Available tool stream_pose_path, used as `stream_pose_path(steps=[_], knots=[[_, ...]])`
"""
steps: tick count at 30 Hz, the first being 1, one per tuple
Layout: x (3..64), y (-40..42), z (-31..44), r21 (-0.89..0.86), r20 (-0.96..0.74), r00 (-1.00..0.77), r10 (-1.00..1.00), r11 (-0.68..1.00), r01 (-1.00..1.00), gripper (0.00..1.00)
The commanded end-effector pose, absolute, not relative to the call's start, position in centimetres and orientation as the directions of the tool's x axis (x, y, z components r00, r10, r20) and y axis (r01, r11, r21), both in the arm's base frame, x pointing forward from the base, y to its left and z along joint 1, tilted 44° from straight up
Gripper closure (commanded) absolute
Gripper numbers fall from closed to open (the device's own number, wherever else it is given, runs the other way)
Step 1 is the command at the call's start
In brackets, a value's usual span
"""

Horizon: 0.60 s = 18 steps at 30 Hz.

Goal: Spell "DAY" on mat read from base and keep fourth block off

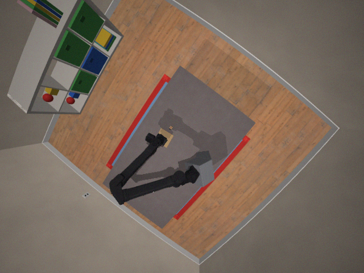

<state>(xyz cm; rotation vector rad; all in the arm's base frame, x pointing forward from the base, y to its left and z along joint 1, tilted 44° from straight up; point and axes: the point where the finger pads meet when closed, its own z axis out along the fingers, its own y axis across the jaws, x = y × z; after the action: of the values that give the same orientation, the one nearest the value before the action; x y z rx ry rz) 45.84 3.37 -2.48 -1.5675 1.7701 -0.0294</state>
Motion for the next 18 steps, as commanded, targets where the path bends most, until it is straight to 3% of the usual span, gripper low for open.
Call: stream_pose_path(steps=[1,18], knots=[[46.12,3.62,-2.74,-0.477,-0.517,0.034,-0.855,0.255,-0.841,0.80],[46.29,3.79,-2.65,-0.480,-0.517,0.038,-0.855,0.252,-0.840,0.80]])
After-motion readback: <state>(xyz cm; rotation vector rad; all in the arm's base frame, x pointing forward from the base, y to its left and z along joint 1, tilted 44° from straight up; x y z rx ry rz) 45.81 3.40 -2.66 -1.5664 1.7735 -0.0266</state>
